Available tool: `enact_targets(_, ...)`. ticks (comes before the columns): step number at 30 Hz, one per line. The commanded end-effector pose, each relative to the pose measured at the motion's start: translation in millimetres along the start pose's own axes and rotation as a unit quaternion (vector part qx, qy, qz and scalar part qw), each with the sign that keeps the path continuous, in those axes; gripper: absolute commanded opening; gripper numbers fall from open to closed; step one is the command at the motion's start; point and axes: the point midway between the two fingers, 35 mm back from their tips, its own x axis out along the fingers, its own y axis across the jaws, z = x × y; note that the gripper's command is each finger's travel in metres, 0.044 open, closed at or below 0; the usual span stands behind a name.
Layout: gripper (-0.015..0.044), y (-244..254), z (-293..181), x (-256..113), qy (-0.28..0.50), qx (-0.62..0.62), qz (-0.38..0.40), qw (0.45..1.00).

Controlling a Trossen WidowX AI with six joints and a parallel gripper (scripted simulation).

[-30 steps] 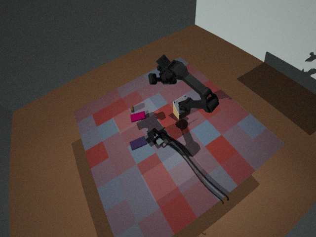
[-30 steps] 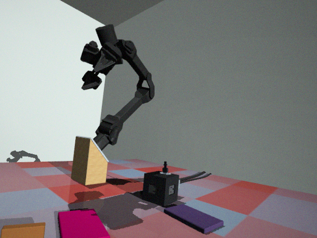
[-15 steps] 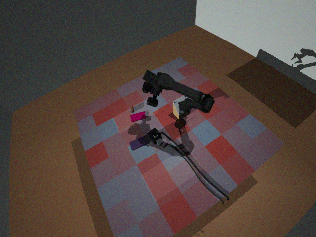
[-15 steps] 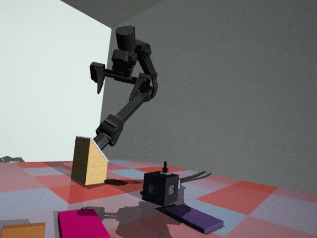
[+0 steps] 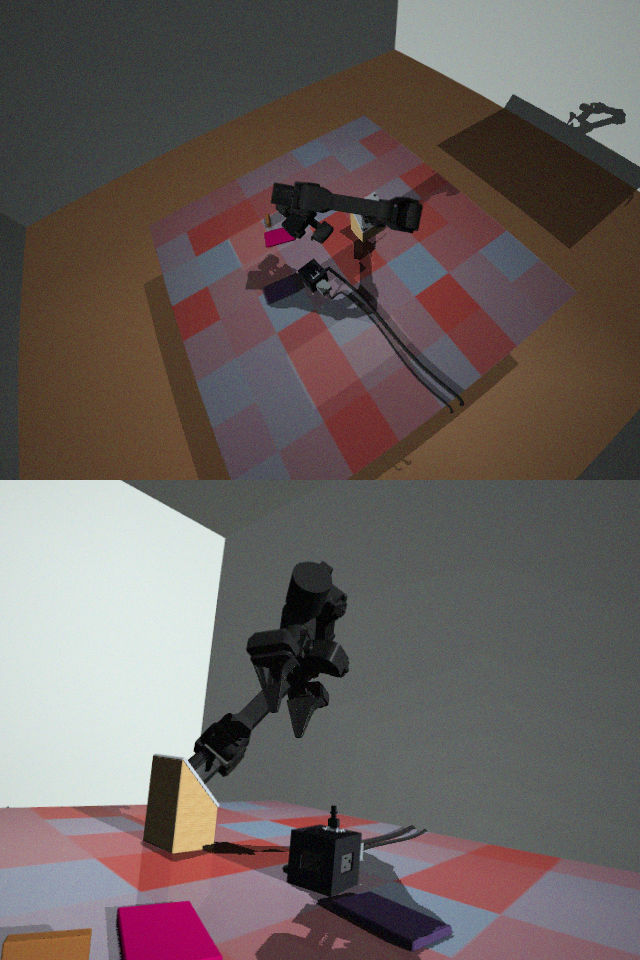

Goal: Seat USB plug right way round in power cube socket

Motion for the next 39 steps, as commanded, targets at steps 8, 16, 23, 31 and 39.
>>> enact_targets(8,0.0440,80,50,70,-0.036,-0.565,0.147,0.811)
enact_targets(16,0.0440,84,52,73,-0.039,-0.580,0.152,0.800)
enact_targets(23,0.0440,84,52,72,-0.039,-0.580,0.152,0.800)
enact_targets(31,0.0440,86,52,76,-0.039,-0.580,0.152,0.800)
enact_targets(39,0.0440,88,51,84,-0.040,-0.580,0.152,0.799)
